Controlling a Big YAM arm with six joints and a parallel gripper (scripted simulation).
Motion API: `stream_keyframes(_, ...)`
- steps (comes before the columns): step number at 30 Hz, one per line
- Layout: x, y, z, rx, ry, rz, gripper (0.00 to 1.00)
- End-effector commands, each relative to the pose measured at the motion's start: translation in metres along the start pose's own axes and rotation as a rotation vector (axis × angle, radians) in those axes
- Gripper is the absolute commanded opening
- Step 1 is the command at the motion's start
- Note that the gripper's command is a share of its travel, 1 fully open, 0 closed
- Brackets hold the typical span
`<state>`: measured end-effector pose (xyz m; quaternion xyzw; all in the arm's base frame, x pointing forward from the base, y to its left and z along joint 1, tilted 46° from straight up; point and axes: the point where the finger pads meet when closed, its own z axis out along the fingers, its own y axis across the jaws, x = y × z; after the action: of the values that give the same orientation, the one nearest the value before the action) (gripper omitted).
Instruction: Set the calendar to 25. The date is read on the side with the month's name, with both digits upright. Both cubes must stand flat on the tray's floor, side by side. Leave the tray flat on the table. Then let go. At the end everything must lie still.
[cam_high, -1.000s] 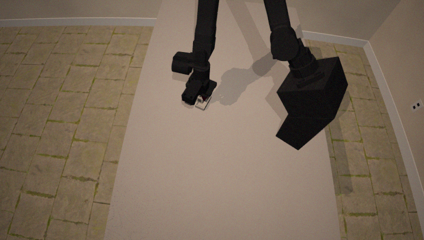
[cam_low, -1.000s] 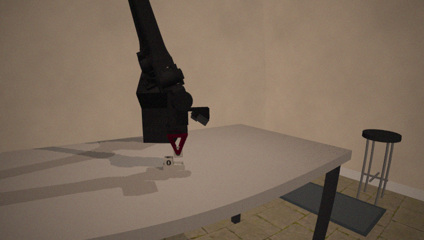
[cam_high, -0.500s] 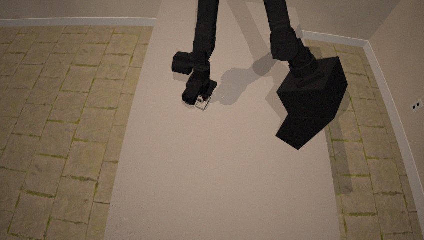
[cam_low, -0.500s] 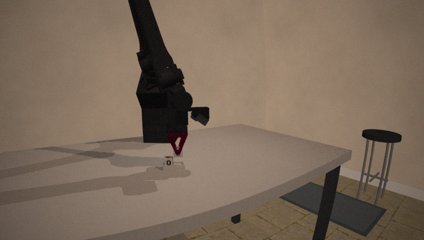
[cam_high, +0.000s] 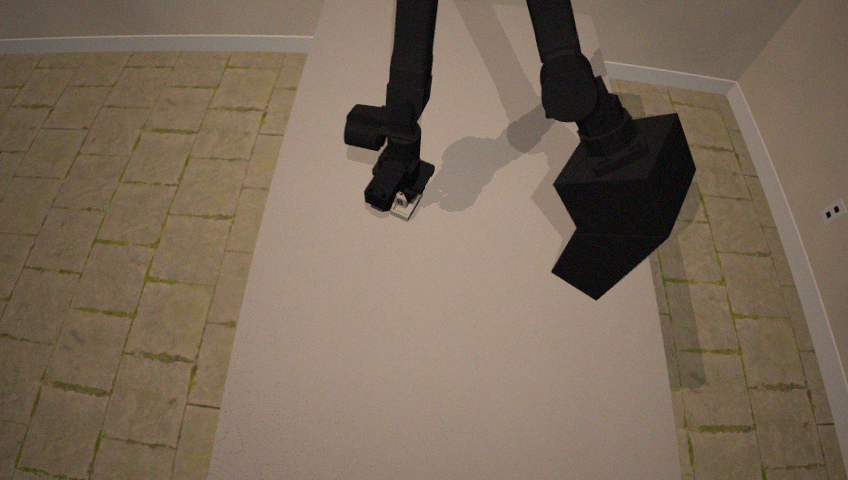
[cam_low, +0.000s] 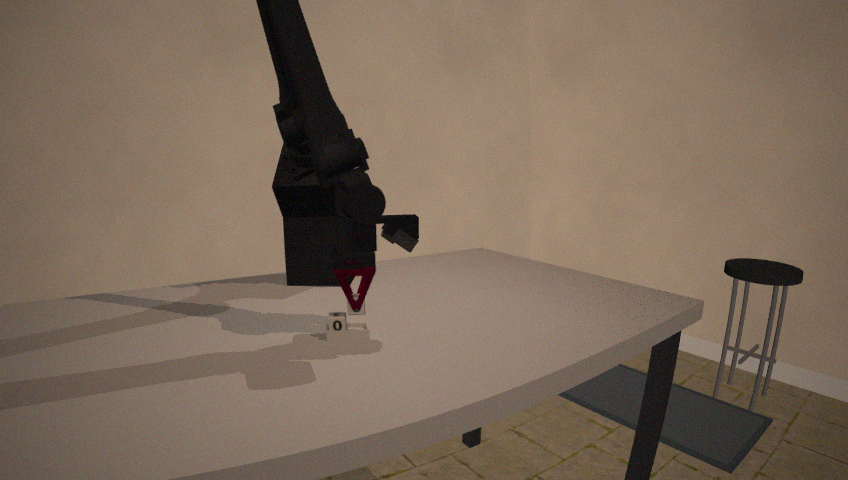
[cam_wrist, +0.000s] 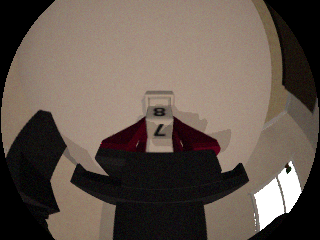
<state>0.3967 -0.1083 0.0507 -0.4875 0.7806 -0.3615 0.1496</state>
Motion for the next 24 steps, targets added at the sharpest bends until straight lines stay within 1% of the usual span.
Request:
stream_keyframes(1,0.003,-0.001,0.005,0.005,0.003,0.001,0.26)
stream_keyframes(24,0.003,-0.004,0.022,0.009,0.002,0.002,0.26)
